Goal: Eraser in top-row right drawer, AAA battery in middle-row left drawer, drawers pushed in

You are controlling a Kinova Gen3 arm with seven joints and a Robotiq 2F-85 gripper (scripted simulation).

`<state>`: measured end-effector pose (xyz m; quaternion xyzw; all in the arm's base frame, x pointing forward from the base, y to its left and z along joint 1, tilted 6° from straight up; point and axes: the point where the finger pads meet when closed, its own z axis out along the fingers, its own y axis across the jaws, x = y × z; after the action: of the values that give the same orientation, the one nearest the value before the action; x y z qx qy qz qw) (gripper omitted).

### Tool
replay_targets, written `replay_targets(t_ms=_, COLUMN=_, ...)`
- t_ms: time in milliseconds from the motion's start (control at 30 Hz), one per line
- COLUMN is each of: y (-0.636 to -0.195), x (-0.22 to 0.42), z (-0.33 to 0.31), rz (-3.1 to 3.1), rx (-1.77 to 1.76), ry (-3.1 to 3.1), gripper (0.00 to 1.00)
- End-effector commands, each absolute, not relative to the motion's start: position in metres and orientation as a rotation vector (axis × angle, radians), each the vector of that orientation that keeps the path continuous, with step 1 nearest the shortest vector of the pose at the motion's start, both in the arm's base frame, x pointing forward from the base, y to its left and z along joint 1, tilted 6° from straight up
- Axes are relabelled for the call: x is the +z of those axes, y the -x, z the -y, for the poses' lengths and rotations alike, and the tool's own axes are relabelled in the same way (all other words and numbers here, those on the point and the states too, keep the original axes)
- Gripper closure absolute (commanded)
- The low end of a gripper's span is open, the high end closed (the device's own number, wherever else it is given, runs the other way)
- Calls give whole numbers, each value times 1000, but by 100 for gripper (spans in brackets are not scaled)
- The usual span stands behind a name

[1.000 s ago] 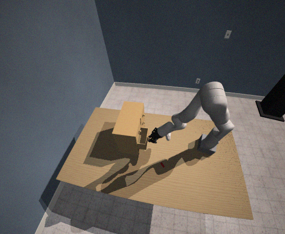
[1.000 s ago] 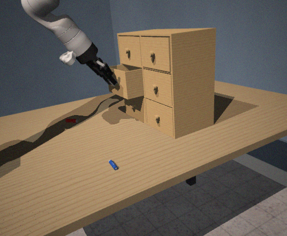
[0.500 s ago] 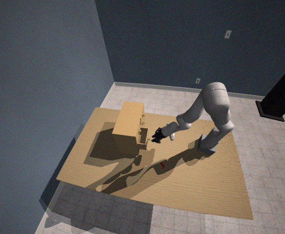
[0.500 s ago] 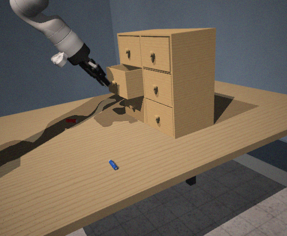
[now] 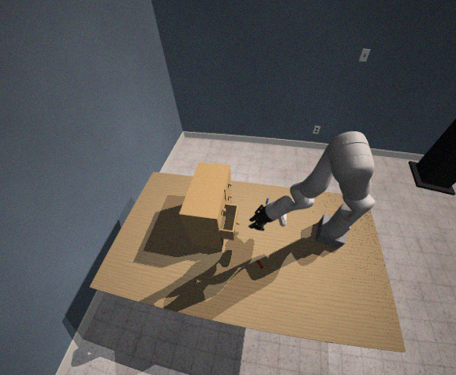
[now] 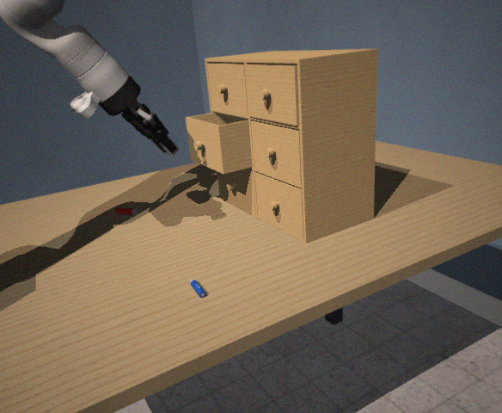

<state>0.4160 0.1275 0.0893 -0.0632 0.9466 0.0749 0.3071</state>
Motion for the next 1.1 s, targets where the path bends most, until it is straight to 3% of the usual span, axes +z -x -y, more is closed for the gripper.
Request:
replay_targets(t_ms=0, y=-401, x=97, z=-127, rz=-2502, rx=205, ry=170, gripper=67)
replay_targets(t_ms=200, y=-378, x=105, z=-122, rz=-2524, rx=202, ry=157, gripper=67)
replay_targets(t_ms=1067, y=-375, x=106, z=-121, rz=-2534, rx=199, ry=157, gripper=67)
